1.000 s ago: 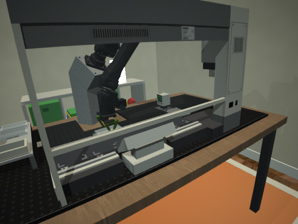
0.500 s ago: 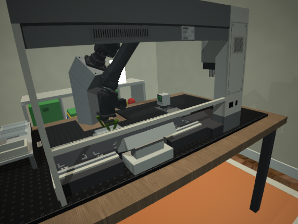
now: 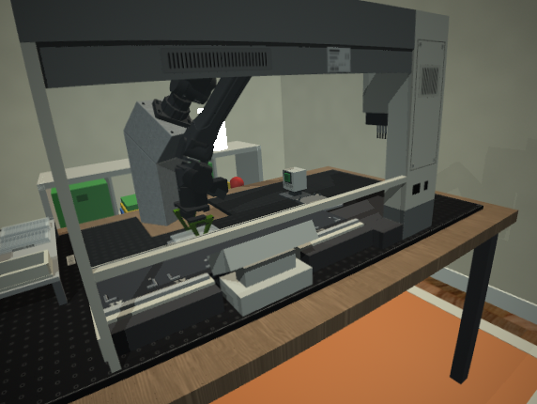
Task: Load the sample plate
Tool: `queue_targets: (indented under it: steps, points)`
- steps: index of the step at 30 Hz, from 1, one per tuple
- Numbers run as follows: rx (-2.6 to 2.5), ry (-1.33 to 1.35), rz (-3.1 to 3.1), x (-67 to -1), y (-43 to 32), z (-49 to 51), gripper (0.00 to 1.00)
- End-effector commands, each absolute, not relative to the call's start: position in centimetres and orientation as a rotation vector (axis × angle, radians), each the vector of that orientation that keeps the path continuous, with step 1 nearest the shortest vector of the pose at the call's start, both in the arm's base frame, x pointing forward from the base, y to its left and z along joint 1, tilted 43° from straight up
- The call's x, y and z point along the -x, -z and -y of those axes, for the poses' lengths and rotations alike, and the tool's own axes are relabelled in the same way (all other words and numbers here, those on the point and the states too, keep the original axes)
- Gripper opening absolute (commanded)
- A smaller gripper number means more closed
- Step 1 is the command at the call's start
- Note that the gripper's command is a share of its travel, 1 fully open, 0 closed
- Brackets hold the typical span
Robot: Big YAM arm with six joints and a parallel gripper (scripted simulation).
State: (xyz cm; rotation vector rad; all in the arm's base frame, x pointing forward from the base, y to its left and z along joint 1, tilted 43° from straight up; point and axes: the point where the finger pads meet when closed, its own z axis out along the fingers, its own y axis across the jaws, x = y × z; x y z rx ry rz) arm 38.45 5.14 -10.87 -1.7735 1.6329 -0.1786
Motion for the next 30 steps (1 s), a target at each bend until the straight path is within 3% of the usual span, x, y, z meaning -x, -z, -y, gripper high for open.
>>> queue_targets:
  steps: [1, 30]
  points:
    - [1.739, 0.210, -1.633, -39.3, 10.1, -4.5, 0.00]
    - [1.766, 0.180, -1.638, -37.9, 10.8, -5.0, 0.00]
